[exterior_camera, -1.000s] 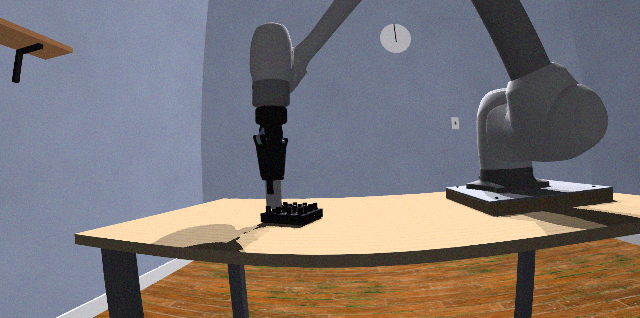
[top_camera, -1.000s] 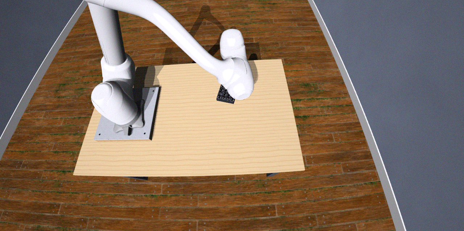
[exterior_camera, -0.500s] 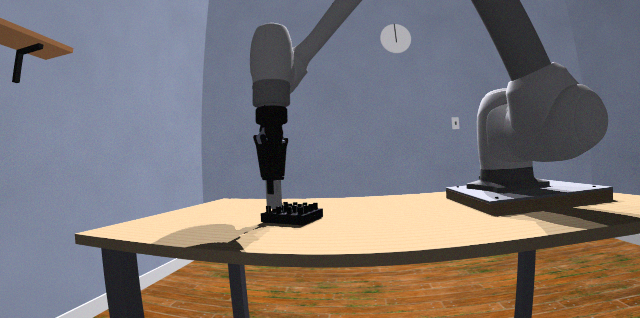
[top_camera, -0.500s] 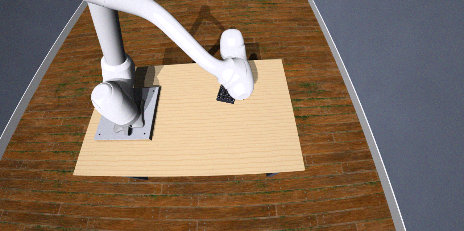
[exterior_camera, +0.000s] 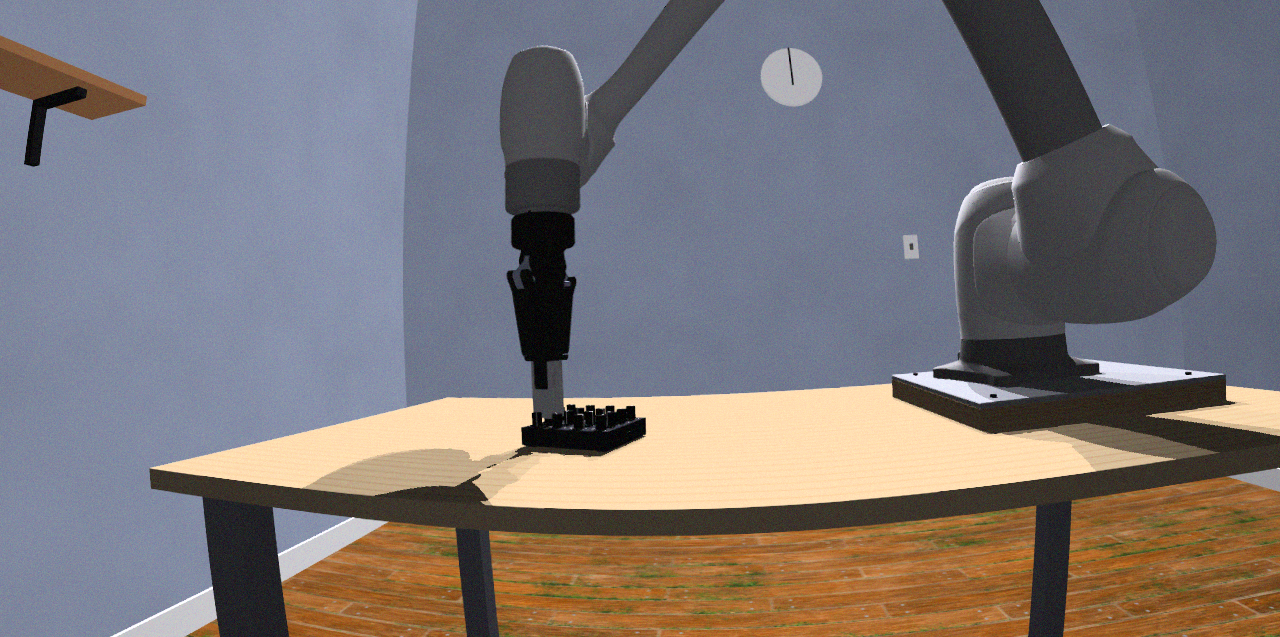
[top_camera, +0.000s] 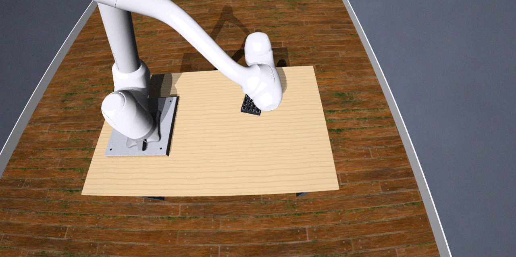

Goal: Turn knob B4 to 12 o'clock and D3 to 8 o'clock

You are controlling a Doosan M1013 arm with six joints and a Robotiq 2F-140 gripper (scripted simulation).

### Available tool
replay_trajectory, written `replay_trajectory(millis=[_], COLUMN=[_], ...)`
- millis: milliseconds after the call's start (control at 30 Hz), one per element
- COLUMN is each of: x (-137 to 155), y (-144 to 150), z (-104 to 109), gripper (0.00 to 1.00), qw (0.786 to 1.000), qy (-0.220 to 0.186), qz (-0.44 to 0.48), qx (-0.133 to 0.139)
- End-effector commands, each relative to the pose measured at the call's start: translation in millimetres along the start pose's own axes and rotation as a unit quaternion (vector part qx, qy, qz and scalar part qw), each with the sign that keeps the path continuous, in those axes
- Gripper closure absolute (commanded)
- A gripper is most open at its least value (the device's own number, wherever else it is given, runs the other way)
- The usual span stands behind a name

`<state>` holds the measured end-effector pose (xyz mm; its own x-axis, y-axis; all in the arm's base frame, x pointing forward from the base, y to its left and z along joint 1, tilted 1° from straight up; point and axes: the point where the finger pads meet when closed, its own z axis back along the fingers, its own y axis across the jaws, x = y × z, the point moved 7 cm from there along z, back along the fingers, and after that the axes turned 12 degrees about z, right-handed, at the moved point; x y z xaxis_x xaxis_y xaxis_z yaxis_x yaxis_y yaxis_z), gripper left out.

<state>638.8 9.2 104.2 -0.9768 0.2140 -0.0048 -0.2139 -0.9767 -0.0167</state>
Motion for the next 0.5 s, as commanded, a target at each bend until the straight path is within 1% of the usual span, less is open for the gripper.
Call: replay_trajectory(millis=[0,467], x=[0.0,0.0], y=[0.0,0.0], z=[0.1,0.1], gripper=[0.95,0.95], qw=[1.0,0.999], qy=[0.0,0.0], qz=[0.002,0.044], qx=[0.0,0.0])
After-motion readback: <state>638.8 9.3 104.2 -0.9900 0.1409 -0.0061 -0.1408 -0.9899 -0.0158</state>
